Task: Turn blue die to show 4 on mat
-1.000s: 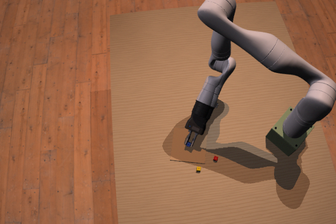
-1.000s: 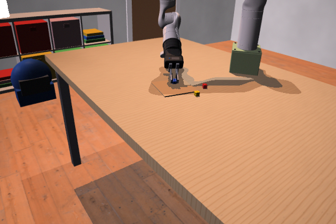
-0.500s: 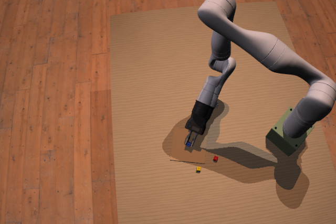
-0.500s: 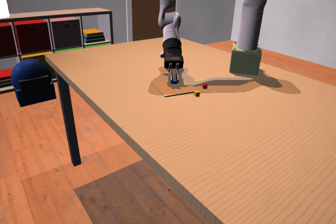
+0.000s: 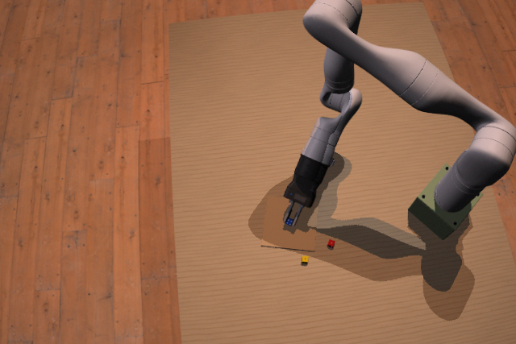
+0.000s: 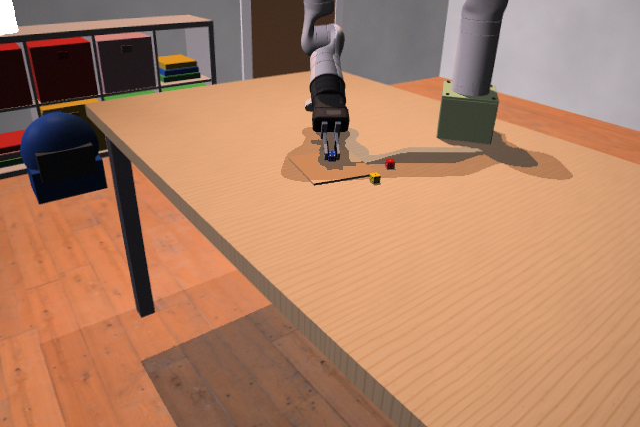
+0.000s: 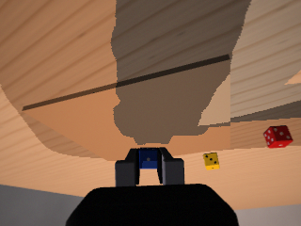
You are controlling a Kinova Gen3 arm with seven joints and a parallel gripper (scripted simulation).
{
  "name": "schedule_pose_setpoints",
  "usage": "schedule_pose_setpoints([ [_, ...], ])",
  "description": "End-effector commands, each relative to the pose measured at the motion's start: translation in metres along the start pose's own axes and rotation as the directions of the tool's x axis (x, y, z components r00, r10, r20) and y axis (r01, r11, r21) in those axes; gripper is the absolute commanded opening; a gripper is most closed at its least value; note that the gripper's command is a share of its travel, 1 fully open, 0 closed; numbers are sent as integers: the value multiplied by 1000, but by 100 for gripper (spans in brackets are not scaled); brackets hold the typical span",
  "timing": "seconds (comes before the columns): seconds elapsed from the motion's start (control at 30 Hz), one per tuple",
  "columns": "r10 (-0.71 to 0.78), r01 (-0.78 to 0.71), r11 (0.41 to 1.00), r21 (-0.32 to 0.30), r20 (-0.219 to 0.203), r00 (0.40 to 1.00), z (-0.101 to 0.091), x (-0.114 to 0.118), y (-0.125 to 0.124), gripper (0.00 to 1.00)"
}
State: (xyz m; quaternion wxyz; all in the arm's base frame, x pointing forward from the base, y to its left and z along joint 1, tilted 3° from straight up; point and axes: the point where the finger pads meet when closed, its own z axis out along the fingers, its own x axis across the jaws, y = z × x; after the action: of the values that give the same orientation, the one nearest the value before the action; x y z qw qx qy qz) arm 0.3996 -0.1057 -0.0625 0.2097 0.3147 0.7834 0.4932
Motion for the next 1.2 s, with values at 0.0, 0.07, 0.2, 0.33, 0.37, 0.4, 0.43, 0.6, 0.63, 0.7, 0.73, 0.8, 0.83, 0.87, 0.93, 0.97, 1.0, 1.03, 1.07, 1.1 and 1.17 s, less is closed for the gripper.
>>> schedule_pose_setpoints([
  [0.0, 1, -1, 1000, -1, 0, 1000, 1, 0, -2, 34],
  [0.07, 1, -1, 1000, -1, 0, 1000, 2, 0, -3, 34],
  [0.2, 1, -1, 1000, -1, 0, 1000, 3, 0, -4, 34],
  [0.33, 1, -1, 1000, -1, 0, 1000, 3, 0, -5, 34],
  [0.37, 1, -1, 1000, -1, 0, 1000, 3, 0, -6, 34],
  [0.4, 1, -1, 1000, -1, 0, 1000, 3, 0, -6, 34],
  [0.43, 1, -1, 1000, -1, 0, 1000, 3, 0, -6, 34],
  [0.6, 1, -1, 1000, -1, 0, 1000, 3, 0, -6, 34],
  [0.63, 1, -1, 1000, -1, 0, 1000, 3, 0, -6, 34],
  [0.7, 1, -1, 1000, -1, 0, 1000, 3, 0, -6, 34],
  [0.73, 1, -1, 1000, -1, 0, 1000, 3, 0, -6, 34],
  [0.8, 1, -1, 1000, -1, 0, 1000, 3, 0, -6, 34],
  [0.83, 1, -1, 1000, -1, 0, 1000, 3, 0, -6, 34],
  [0.87, 1, -1, 1000, -1, 0, 1000, 3, 0, -6, 34],
  [0.93, 1, -1, 1000, -1, 0, 1000, 3, 0, -6, 34],
  [0.97, 1, -1, 1000, -1, 0, 1000, 3, 0, -6, 34],
  [1.0, 1, -1, 1000, -1, 0, 1000, 3, 0, -6, 34],
  [1.03, 1, -1, 1000, -1, 0, 1000, 3, 0, -6, 34],
  [1.07, 1, -1, 1000, -1, 0, 1000, 3, 0, -6, 34],
  [1.1, 1, -1, 1000, -1, 0, 1000, 3, 0, -6, 34],
  [1.17, 1, -1, 1000, -1, 0, 1000, 3, 0, -6, 34],
])
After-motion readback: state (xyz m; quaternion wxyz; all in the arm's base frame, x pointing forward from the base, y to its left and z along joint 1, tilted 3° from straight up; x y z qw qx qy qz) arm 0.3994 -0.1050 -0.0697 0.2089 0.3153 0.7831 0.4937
